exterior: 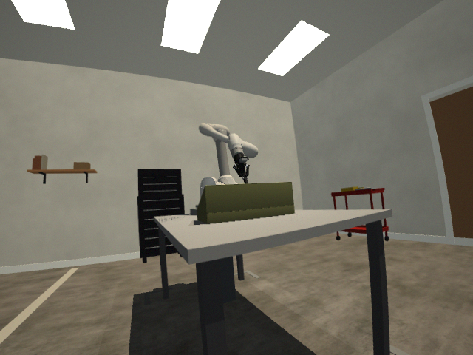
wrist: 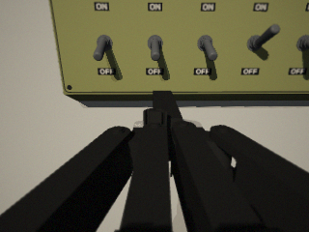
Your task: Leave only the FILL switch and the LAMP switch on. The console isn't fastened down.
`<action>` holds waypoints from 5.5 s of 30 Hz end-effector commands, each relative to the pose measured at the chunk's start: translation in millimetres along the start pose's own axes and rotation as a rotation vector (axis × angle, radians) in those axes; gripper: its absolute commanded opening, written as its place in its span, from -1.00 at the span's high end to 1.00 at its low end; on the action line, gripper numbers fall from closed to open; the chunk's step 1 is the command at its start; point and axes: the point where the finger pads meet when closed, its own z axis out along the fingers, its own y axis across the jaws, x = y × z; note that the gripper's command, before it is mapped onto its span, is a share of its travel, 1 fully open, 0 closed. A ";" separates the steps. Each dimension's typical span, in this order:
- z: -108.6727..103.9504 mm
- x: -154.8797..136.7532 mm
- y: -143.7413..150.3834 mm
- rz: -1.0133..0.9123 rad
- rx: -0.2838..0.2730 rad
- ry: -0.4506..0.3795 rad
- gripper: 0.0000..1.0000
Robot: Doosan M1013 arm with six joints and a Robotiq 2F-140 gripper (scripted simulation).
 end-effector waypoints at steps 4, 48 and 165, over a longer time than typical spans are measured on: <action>1.0 -0.5 -2.0 -0.002 0.001 0.000 0.80; 80.6 -2.0 -0.9 0.001 -0.002 -0.005 0.80; 106.8 -1.5 -1.4 -0.001 0.000 -0.003 0.80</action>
